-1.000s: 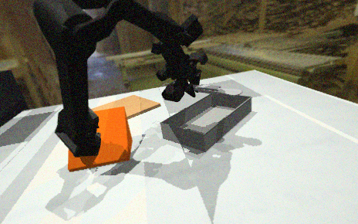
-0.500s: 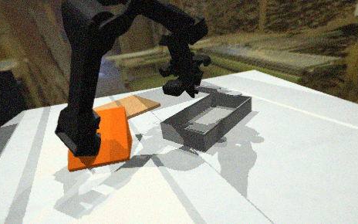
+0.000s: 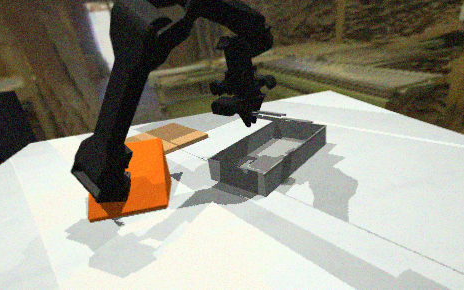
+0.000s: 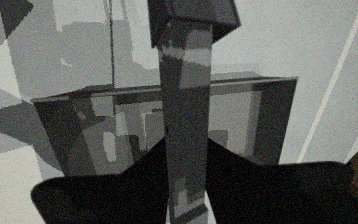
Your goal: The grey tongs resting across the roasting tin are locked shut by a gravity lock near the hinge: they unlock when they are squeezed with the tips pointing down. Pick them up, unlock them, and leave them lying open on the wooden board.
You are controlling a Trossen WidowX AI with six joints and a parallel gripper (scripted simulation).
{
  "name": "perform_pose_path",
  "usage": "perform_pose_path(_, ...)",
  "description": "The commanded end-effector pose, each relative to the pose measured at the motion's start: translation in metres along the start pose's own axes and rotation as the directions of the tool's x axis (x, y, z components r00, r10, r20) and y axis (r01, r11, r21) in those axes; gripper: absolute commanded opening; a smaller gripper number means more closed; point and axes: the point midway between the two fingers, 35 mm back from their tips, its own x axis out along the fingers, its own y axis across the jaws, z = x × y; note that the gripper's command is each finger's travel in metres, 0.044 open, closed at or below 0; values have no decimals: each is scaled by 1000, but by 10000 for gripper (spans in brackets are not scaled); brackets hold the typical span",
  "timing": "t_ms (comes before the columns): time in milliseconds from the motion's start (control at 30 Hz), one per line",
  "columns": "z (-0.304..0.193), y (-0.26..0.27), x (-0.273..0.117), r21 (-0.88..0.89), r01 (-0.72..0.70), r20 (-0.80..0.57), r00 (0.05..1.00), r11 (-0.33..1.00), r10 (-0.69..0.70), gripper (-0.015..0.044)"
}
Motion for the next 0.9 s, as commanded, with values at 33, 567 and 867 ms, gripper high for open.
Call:
perform_pose_path(33, 0, -1, 1, 4, -54, -10, 998, 999, 54, -150)
perform_pose_path(567, 3, 0, -2, 13, -141, -19, 990, 990, 141, -150)
perform_pose_path(867, 45, -17, -16, 189, -126, -9, 991, 974, 130, -150)
